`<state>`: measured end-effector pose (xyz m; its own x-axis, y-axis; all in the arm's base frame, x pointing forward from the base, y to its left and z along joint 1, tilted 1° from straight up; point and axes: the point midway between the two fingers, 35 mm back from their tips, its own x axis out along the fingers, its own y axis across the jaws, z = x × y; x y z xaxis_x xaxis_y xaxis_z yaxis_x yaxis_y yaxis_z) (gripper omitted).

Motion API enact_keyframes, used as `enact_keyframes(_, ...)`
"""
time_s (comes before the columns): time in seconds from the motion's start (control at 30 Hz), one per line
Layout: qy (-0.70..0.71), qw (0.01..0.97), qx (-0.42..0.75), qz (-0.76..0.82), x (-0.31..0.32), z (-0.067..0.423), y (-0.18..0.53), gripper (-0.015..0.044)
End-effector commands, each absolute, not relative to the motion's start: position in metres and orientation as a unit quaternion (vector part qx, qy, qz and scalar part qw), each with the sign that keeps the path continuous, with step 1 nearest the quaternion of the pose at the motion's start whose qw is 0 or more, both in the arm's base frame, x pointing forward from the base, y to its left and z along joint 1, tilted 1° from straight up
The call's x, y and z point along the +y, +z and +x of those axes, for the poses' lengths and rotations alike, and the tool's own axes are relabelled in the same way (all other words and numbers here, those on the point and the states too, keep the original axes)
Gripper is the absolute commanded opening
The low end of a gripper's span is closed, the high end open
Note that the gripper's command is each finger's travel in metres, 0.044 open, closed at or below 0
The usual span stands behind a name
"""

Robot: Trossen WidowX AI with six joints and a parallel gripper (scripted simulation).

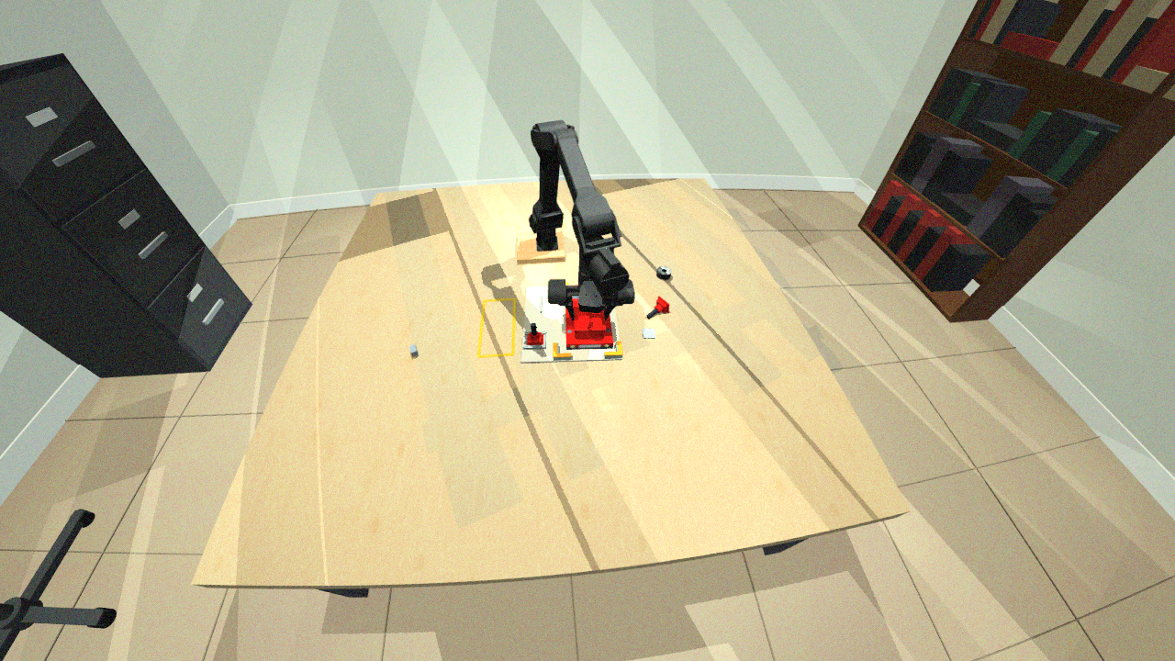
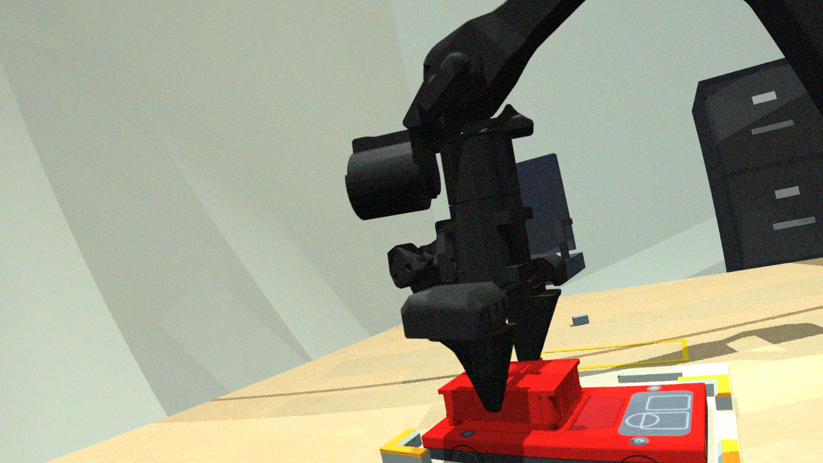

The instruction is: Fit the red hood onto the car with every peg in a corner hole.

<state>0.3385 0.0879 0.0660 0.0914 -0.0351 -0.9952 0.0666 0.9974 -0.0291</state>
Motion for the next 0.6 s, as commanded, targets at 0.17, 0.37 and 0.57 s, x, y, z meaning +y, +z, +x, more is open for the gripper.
enact_keyframes(0.17,-0.035,0.737,0.675,0.01,0.0872,0.3389,0.0601,0.0)
enact_keyframes(0.37,-0.035,0.738,0.674,0.011,0.0875,0.3388,0.0617,0.0)
enact_keyframes(0.57,-0.035,0.738,0.673,0.012,0.0877,0.3387,0.0623,0.0131)
